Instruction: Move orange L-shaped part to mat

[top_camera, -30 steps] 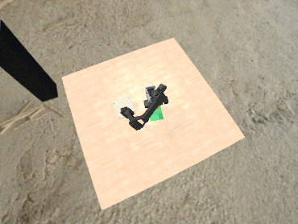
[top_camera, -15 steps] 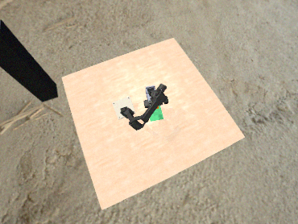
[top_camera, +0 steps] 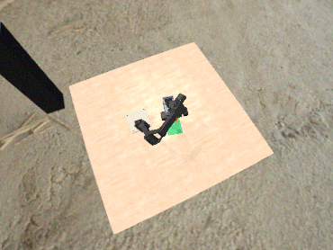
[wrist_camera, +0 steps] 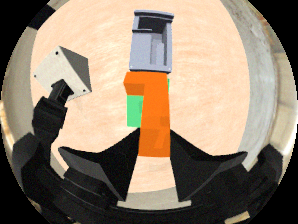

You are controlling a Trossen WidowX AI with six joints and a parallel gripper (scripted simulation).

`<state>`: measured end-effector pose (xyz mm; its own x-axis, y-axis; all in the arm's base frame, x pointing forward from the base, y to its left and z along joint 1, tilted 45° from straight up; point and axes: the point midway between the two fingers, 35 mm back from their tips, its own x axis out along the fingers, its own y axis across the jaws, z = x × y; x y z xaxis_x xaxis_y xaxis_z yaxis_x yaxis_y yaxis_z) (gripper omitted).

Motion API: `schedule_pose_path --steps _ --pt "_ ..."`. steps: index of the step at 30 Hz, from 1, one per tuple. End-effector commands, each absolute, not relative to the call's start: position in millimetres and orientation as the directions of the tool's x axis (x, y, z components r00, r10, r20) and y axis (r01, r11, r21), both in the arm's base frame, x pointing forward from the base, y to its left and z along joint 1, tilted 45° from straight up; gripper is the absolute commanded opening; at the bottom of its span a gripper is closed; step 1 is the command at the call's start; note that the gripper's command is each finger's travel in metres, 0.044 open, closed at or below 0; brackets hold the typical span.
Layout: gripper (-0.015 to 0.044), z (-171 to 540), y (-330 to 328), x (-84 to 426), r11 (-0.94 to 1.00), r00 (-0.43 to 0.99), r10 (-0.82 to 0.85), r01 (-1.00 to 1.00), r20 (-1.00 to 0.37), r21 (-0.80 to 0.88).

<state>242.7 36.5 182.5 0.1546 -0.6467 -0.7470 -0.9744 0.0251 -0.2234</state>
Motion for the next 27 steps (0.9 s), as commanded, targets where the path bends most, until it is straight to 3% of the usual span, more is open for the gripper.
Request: schedule_pose_path --steps 1,27 --pt "0.0000 182.8 36.0 242.8 0.020 0.155 -0.649 -0.975 -0.745 -0.221" --pt "0.0000 182.3 24.5 241.8 0.039 0.130 -0.661 -0.978 -0.739 -0.207"
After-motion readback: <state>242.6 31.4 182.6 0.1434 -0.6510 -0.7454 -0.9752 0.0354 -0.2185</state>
